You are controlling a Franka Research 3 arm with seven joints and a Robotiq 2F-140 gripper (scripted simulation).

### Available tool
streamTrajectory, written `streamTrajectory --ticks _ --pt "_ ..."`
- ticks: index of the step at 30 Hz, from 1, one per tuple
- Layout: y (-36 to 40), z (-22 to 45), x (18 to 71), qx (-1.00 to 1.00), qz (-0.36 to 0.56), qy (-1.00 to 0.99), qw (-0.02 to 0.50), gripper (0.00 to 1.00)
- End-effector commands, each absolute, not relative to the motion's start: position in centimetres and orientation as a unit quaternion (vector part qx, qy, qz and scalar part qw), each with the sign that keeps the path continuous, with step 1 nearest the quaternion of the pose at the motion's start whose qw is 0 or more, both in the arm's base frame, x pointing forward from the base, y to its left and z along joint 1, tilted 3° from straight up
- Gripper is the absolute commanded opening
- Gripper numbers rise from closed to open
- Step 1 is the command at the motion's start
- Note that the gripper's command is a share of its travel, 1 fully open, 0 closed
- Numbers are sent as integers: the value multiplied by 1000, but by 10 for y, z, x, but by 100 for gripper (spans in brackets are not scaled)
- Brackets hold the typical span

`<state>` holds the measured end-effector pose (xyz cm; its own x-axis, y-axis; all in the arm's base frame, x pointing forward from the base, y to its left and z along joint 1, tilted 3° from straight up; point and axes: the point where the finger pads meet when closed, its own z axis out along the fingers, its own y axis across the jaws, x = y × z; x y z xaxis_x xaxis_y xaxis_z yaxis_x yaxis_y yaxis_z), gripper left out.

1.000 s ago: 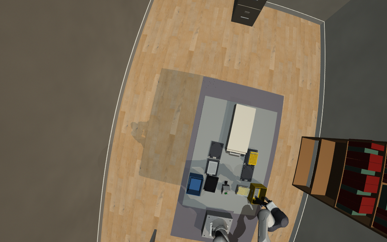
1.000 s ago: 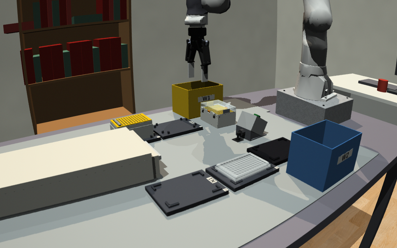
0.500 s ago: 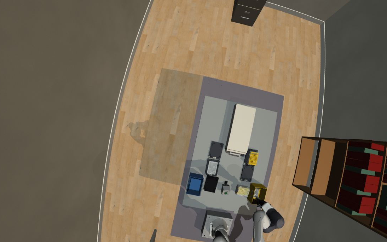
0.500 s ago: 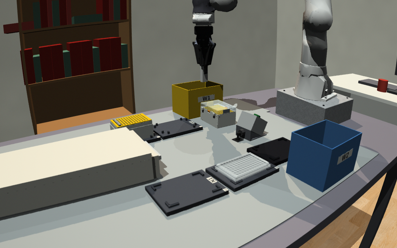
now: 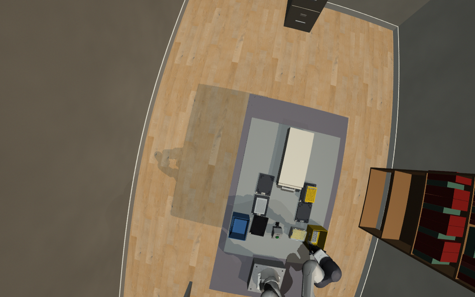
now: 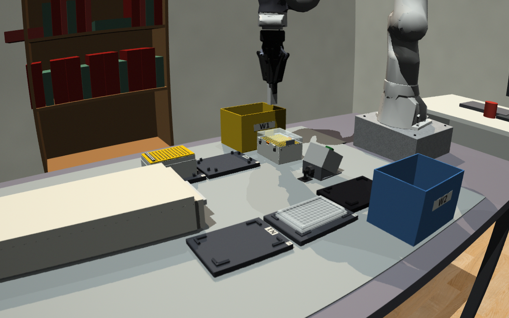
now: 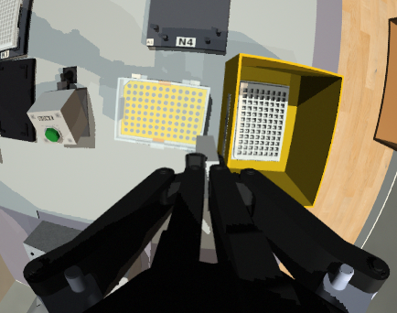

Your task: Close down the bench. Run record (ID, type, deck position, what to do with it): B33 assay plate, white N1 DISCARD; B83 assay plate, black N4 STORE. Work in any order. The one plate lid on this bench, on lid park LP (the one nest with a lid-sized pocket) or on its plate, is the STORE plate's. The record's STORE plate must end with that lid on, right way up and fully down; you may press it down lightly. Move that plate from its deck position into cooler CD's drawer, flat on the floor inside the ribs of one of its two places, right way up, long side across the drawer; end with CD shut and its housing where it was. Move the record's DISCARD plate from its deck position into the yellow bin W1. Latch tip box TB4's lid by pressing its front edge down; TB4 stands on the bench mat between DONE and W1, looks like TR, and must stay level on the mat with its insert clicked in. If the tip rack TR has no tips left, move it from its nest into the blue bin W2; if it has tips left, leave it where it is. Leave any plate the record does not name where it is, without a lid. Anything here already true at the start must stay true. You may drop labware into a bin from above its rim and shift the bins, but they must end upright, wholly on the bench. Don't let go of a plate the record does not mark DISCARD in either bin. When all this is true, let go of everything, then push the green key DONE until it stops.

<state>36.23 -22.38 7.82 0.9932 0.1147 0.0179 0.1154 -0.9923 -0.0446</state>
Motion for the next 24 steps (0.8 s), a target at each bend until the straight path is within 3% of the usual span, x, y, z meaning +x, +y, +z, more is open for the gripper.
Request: streamTrajectory --ticks 1,24 --pt "-214 80 361 -999 -7 -45 25 0" --pt "-133 98 350 -999 -7 -45 25 0"
